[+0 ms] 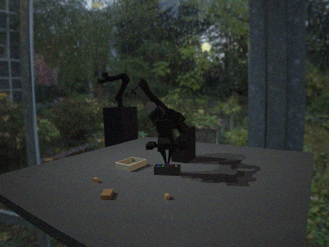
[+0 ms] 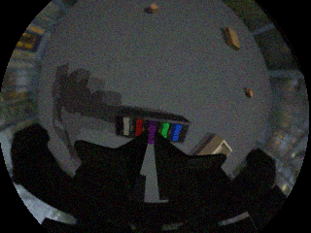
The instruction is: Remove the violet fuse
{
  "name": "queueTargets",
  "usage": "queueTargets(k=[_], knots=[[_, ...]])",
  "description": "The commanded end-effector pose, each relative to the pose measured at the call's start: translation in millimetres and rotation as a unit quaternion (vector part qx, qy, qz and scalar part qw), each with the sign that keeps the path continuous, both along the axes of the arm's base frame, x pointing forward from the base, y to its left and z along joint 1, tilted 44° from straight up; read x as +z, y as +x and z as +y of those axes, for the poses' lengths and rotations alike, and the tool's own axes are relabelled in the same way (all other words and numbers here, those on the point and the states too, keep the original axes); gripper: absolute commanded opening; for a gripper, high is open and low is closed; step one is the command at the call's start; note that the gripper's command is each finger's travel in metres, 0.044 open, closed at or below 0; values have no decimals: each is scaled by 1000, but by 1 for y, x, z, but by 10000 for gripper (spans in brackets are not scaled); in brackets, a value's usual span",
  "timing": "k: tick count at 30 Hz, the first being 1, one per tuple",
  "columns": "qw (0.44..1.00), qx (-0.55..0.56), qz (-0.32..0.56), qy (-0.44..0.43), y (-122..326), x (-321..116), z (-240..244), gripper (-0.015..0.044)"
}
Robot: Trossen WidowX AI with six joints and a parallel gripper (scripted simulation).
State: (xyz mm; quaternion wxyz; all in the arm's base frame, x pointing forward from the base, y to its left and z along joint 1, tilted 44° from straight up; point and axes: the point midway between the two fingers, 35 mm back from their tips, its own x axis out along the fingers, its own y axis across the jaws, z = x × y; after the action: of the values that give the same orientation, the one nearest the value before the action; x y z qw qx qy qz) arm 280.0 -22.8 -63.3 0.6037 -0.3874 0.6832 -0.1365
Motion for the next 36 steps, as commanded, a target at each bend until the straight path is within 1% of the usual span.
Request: queueTargets(k=[1, 36], knots=[[1000, -1, -2, 2, 1, 2, 3, 0], [1000, 0, -2, 1, 0, 14, 14, 0]])
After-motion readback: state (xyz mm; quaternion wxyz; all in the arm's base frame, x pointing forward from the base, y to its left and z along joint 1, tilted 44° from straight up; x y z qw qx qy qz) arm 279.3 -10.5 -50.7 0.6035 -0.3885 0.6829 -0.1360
